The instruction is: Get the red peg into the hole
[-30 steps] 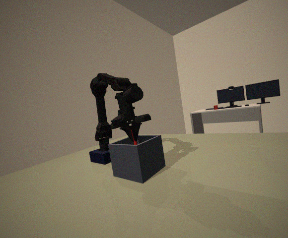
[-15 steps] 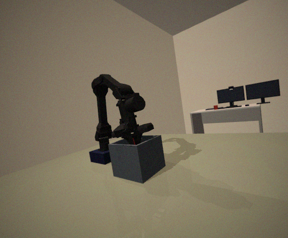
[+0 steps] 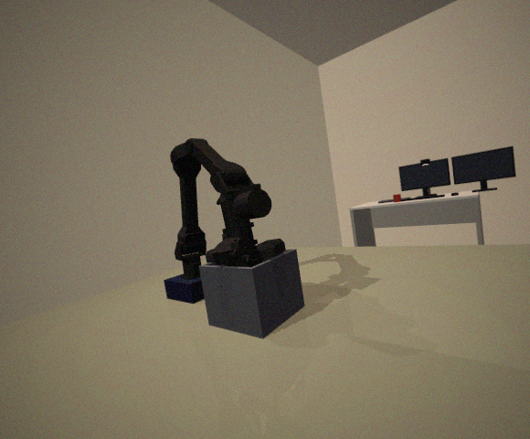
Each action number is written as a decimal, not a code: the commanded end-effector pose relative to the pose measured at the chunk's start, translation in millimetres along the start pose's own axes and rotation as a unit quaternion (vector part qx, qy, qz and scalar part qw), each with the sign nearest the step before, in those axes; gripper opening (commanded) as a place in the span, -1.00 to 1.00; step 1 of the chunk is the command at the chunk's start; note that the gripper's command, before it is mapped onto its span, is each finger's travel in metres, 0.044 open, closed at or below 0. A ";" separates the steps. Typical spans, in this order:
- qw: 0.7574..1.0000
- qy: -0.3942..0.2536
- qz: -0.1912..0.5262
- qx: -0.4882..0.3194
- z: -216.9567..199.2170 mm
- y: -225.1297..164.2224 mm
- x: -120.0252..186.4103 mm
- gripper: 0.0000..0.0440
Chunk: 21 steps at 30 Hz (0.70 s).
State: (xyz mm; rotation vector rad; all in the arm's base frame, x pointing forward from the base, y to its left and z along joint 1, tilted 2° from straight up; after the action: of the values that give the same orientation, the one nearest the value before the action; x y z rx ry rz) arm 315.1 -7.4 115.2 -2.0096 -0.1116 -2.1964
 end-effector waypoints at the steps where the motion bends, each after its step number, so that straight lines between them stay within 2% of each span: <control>1: 1.000 -0.004 0.019 0.000 1.6 -3.6 -2.7 -0.58; 14: 0.997 -0.025 0.077 -0.019 -2.5 -19.3 2.3 -0.81; 21: 0.996 -0.032 0.083 -0.022 -2.5 -25.7 -0.8 -0.62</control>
State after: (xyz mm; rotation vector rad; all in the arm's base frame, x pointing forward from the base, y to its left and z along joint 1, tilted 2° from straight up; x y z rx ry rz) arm 309.1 13.8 118.4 -2.0228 0.0804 -2.0673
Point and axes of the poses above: the point midway between the two fingers, 35 mm back from their tips, its own x axis back along the fingers, its own z axis across the jaws, y = z × x, the point moved 6 cm from there along x, back along the fingers, and after that the axes turned 12 degrees about -x, right-handed, at the moved point
